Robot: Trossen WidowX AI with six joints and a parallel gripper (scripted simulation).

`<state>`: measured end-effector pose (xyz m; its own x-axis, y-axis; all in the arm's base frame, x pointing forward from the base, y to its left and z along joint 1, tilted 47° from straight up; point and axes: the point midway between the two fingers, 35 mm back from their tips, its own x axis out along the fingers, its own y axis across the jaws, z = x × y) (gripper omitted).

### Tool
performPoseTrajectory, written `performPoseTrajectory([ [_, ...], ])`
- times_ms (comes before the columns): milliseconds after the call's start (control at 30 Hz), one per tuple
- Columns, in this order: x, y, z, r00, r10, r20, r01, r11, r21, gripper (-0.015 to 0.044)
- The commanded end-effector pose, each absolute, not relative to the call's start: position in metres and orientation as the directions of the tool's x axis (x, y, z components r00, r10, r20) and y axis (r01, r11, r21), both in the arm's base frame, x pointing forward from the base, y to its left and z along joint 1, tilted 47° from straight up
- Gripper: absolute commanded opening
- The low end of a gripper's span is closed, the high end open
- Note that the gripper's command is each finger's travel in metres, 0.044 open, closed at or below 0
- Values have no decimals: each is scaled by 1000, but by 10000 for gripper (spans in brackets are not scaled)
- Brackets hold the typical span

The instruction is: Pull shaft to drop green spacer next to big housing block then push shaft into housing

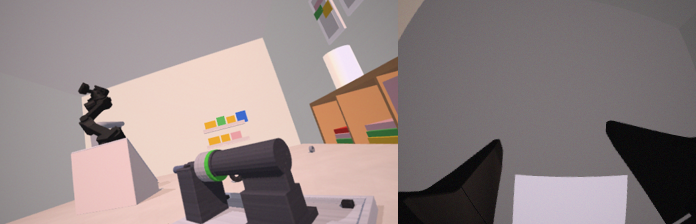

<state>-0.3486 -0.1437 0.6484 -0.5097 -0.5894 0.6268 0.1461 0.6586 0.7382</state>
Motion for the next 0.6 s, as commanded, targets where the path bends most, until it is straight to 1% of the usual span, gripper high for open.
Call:
performPoseTrajectory([
  [0, -348, -143, 649, -509, -588, 629, 150, 659, 737, 426],
  [33, -344, -142, 652, -505, -585, 635, 161, 658, 735, 440],
  [133, -321, -132, 667, -479, -561, 675, 241, 655, 716, 440],
  [233, -281, -115, 691, -429, -521, 738, 370, 644, 669, 440],
  [367, -239, -101, 710, -374, -481, 793, 486, 626, 609, 440],
  [567, -149, -74, 738, -243, -402, 883, 690, 568, 448, 440],
])
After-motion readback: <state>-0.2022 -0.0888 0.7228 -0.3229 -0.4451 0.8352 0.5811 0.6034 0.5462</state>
